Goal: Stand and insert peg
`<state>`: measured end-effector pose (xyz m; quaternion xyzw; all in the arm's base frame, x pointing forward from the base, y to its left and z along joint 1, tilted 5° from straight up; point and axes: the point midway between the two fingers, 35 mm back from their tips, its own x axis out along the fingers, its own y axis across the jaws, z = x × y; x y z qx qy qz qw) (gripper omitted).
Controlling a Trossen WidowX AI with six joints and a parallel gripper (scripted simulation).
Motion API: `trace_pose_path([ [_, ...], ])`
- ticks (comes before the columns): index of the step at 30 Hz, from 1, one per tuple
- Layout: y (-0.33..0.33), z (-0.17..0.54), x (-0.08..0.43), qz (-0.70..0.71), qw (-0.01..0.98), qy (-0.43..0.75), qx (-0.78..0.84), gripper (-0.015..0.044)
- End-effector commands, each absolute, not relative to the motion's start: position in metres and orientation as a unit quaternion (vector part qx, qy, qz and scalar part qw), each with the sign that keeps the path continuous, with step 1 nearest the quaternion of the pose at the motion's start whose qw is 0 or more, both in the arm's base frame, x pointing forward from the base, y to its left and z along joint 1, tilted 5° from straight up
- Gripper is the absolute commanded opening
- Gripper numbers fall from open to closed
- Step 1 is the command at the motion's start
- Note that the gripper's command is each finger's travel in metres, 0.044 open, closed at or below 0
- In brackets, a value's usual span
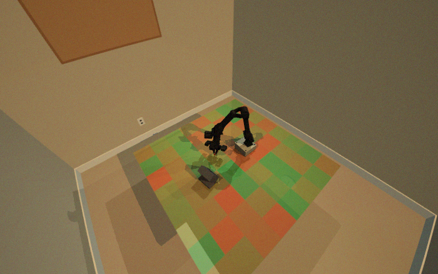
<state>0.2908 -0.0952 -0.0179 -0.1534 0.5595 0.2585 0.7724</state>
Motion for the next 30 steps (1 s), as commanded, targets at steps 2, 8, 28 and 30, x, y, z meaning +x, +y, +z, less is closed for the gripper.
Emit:
trace_pose_path([
  [2, -0.096, -0.015, 0.288, 0.263, 0.784, 0.542, -0.150, 0.0051],
  [8, -0.098, -0.013, 0.285, 0.267, 0.797, 0.522, -0.143, 0.0051],
  [28, -0.105, -0.006, 0.276, 0.278, 0.839, 0.452, -0.119, 0.0051],
  [30, -0.106, -0.006, 0.275, 0.279, 0.843, 0.445, -0.117, 0.0051],
])
